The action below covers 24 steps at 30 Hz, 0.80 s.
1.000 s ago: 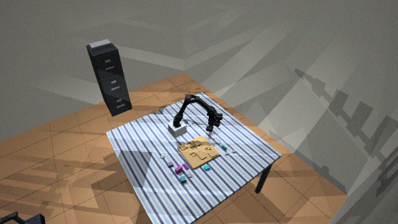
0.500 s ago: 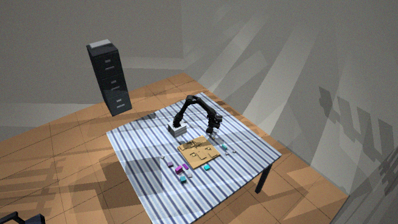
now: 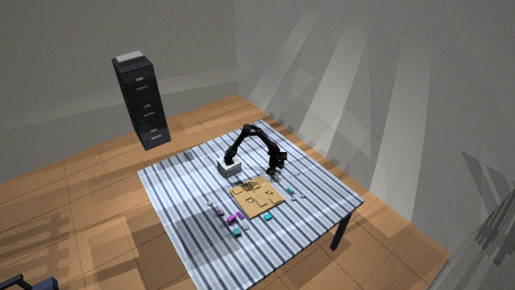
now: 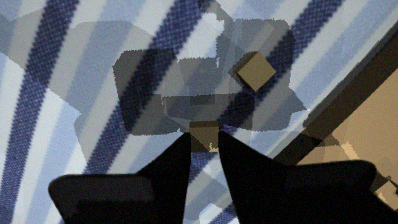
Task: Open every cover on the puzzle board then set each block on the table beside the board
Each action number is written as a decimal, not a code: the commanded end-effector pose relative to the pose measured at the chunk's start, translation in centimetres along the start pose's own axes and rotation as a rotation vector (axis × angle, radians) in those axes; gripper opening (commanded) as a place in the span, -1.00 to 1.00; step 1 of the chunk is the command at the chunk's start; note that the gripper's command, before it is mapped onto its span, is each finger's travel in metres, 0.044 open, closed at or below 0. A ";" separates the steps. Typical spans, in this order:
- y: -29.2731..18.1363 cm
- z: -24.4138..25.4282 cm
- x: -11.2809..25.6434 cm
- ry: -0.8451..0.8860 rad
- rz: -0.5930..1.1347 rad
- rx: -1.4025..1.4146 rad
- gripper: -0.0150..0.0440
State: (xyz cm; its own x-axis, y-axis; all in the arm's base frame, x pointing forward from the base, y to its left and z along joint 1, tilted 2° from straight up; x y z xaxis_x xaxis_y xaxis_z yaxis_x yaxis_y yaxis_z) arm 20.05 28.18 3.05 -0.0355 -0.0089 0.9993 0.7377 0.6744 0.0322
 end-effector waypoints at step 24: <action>-0.2 -0.1 -1.3 0.000 0.001 -0.001 1.00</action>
State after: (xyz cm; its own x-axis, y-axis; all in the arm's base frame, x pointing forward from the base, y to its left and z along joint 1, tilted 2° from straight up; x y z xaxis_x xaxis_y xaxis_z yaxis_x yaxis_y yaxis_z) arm 19.97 27.98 1.51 -0.0341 -0.0076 0.9994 0.7387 0.6733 0.0303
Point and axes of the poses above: the point midway between the two fingers, 35 mm back from their tips, its own x axis back along the fingers, its own z axis across the jaws, y = z × x, the point moved 7 cm from there along x, back along the fingers, and after that the axes turned 1 degree about -x, right-handed, at the moved point
